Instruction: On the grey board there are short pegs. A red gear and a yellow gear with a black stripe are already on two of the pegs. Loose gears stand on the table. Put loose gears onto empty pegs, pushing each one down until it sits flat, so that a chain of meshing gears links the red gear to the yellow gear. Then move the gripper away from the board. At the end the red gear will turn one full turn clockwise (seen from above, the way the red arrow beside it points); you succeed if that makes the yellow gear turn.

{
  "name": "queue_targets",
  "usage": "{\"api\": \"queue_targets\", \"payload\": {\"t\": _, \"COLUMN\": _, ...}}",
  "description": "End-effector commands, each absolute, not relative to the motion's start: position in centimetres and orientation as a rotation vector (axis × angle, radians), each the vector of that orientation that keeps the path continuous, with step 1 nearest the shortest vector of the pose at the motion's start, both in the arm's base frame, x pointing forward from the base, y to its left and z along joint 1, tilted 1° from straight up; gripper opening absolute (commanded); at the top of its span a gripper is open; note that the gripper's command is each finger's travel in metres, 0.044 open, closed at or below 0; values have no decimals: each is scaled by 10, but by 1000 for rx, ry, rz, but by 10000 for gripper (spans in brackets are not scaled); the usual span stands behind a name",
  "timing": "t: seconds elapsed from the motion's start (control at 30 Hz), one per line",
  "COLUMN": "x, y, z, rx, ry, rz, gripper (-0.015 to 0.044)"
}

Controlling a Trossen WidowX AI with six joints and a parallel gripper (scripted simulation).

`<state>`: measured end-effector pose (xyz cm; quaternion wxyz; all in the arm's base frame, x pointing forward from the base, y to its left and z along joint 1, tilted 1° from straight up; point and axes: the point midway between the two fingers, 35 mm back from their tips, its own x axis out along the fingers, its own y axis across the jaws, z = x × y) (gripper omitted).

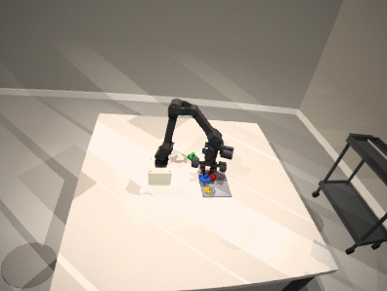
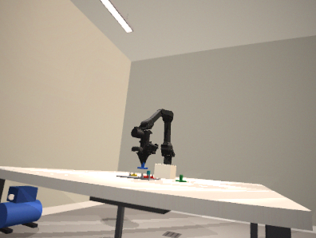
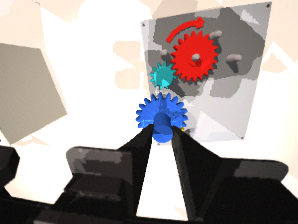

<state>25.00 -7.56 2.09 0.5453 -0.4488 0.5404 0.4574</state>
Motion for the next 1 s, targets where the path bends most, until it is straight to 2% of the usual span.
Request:
{"api": "queue_targets", "payload": {"t": 0.0, "x": 250, "y": -76, "z": 21, "rx": -1098, "ry": 1267, "rz": 1106, "gripper": 0}}
{"api": "queue_targets", "payload": {"t": 0.43, "x": 250, "y": -76, "z": 3, "rx": -1264, "ry": 1163, "rz": 1272, "gripper": 0}}
{"api": "queue_targets", "payload": {"t": 0.97, "x": 250, "y": -76, "z": -21, "rx": -1127, "ry": 1250, "rz": 1136, "gripper": 0}}
